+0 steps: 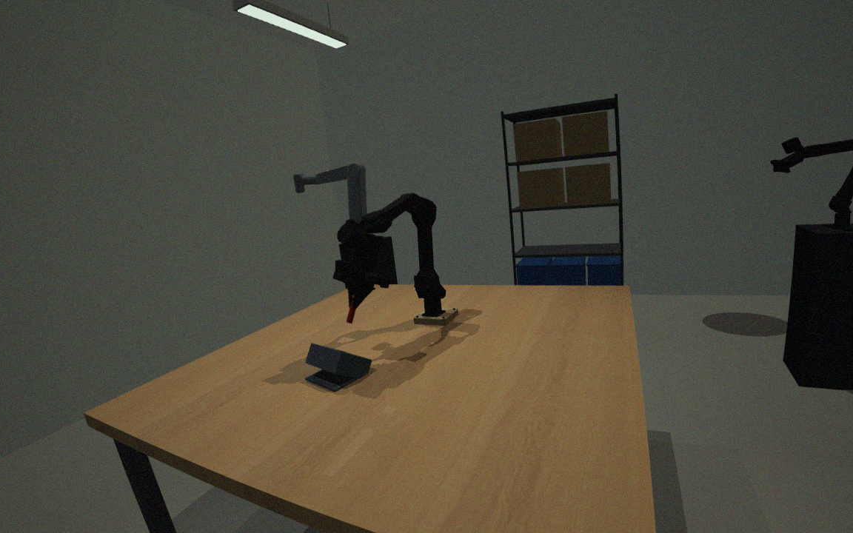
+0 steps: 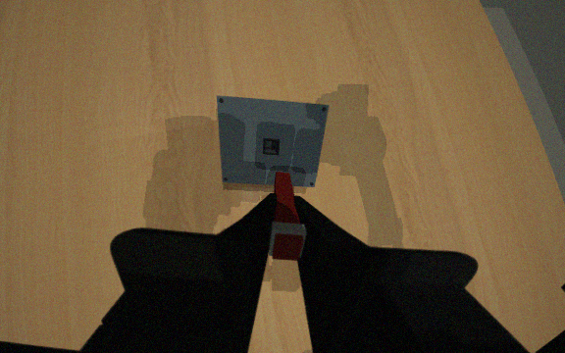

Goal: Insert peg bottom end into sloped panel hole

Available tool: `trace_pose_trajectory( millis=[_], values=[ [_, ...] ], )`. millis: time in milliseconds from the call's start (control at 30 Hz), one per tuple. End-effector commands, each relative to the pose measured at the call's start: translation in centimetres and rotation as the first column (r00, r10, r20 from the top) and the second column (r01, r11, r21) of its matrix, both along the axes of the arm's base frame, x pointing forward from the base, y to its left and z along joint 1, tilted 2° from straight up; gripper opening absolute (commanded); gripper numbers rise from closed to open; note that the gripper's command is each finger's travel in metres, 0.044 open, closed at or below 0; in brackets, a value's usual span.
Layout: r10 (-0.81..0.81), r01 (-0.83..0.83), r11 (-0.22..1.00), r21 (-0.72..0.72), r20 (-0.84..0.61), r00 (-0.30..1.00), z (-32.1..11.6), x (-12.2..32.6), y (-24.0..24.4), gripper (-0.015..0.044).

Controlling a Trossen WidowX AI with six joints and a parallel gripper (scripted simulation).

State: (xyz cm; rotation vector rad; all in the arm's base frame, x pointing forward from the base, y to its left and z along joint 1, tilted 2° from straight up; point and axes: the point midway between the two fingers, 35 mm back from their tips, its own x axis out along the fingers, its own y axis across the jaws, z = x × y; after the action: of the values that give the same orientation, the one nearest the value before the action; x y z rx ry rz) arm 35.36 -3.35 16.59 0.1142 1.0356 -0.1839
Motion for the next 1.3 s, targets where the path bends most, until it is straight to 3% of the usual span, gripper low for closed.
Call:
trace_pose_trajectory(
  millis=[0, 1267],
  values=[
    [0.01, -0.01, 1.0, -0.007, -0.005, 1.0, -1.0, 0.4, 0.1, 0.0],
    [0.051, -0.05, 0.998, -0.028, 0.052, 0.997, -4.5, 3.8, 0.5, 0.0]
  ],
)
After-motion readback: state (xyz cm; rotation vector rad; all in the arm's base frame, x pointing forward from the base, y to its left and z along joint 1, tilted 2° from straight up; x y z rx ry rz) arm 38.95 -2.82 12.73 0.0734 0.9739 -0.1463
